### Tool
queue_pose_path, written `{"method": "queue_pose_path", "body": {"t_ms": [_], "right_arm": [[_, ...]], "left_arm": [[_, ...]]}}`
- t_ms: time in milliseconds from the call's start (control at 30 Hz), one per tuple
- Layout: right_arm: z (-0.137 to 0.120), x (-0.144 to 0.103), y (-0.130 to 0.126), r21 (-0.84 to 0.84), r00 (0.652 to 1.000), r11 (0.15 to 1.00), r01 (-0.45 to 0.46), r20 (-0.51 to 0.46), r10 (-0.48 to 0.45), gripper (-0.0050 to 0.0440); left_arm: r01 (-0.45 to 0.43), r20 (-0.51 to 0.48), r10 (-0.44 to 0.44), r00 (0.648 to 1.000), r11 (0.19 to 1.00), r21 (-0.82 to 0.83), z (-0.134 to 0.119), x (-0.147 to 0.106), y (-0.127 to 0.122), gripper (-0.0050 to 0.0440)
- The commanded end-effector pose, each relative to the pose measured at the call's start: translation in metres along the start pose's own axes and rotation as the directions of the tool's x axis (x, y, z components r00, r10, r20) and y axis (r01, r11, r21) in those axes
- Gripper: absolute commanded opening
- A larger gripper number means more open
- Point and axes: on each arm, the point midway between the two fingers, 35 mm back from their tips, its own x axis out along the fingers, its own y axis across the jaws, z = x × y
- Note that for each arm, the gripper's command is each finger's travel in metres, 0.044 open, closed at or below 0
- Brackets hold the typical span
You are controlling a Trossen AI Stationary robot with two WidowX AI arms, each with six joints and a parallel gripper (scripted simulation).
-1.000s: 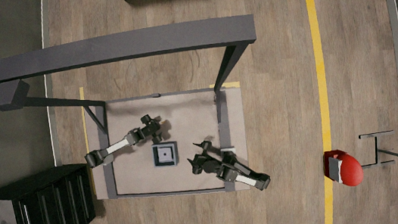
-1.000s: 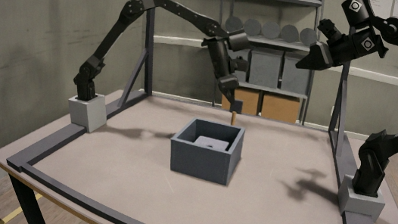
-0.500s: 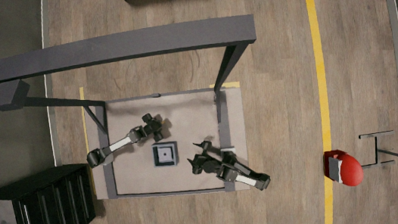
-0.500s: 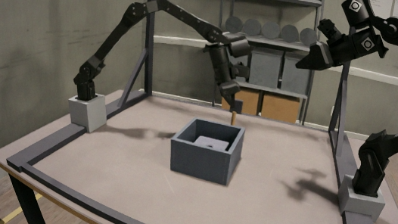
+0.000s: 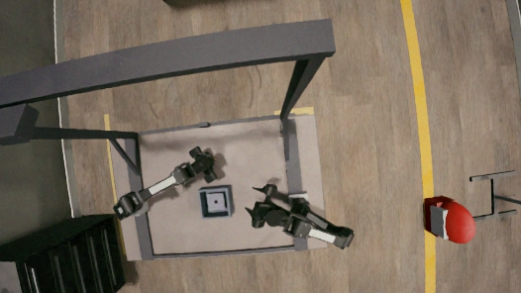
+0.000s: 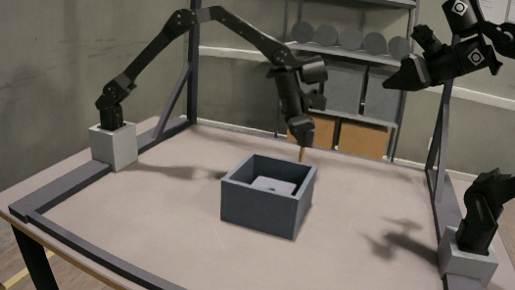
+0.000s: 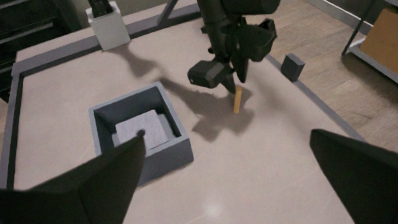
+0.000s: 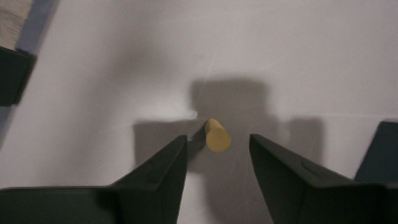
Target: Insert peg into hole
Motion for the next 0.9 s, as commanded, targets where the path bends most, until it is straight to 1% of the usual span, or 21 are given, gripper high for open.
{"method": "queue_pose_path", "body": {"t_ms": [0, 67, 367, 400, 433, 467, 500, 633, 667, 733, 767, 833, 867], "right_arm": [[0.014, -0.001, -0.001, -0.003, 0.999, 1.000, -0.002, 0.042, 0.002, 0.0170], [0.014, -0.001, -0.001, -0.003, 0.999, 1.000, -0.002, 0.042, 0.002, 0.0170], [0.014, 0.015, -0.001, -0.003, 0.999, 1.000, -0.002, 0.043, 0.002, 0.0170], [0.014, 0.015, -0.001, -0.003, 0.999, 1.000, -0.002, 0.043, 0.002, 0.0146], [0.017, 0.009, -0.001, -0.003, 0.999, 1.000, -0.001, 0.053, 0.002, 0.0130], [0.018, 0.007, -0.001, -0.003, 0.998, 1.000, -0.001, 0.057, 0.001, 0.0130], [0.018, 0.007, -0.001, -0.003, 0.998, 1.000, -0.001, 0.057, 0.001, 0.0110], [0.014, 0.009, -0.001, 0.000, 0.999, 1.000, 0.000, 0.046, 0.000, 0.0110], [0.014, 0.009, -0.001, 0.000, 0.999, 1.000, 0.000, 0.046, 0.000, 0.0090], [0.014, 0.009, -0.001, 0.000, 0.999, 1.000, 0.000, 0.046, 0.000, 0.0090], [0.014, 0.009, -0.001, 0.000, 0.999, 1.000, 0.000, 0.046, 0.000, 0.0070], [0.014, 0.009, -0.001, 0.000, 0.999, 1.000, 0.000, 0.046, 0.000, 0.0070], [0.014, 0.009, -0.001, 0.000, 0.999, 1.000, 0.000, 0.046, 0.000, 0.0050]], "left_arm": [[0.000, 0.011, 0.000, 1.000, 1.000, -0.006, 0.004, -0.003, 0.000, 0.0440], [0.000, 0.011, 0.000, 1.000, 1.000, -0.006, 0.004, -0.003, 0.000, 0.0440], [0.000, 0.011, 0.000, 1.000, 1.000, -0.006, 0.004, -0.003, 0.000, 0.0440], [0.000, 0.011, 0.000, 1.000, 1.000, -0.006, 0.004, -0.003, 0.000, 0.0440], [0.000, 0.011, 0.000, 1.000, 1.000, -0.006, 0.004, -0.003, 0.000, 0.0440], [0.000, 0.011, 0.000, 1.000, 1.000, -0.006, 0.004, -0.003, 0.000, 0.0440], [0.000, 0.011, 0.000, 1.000, 1.000, -0.006, 0.004, -0.003, 0.000, 0.0440], [0.000, 0.011, 0.000, 1.000, 1.000, -0.006, 0.004, -0.003, 0.000, 0.0440], [0.000, 0.011, 0.000, 1.000, 1.000, -0.006, 0.004, -0.003, 0.000, 0.0440], [0.000, 0.011, 0.000, 1.000, 1.000, -0.006, 0.004, -0.003, 0.000, 0.0440], [0.000, 0.011, 0.000, 1.000, 1.000, -0.006, 0.004, -0.003, 0.000, 0.0440], [0.000, 0.011, 0.000, 1.000, 1.000, -0.006, 0.004, -0.003, 0.000, 0.0440], [0.000, 0.011, 0.000, 1.000, 1.000, -0.006, 0.004, -0.003, 0.000, 0.0440]]}}
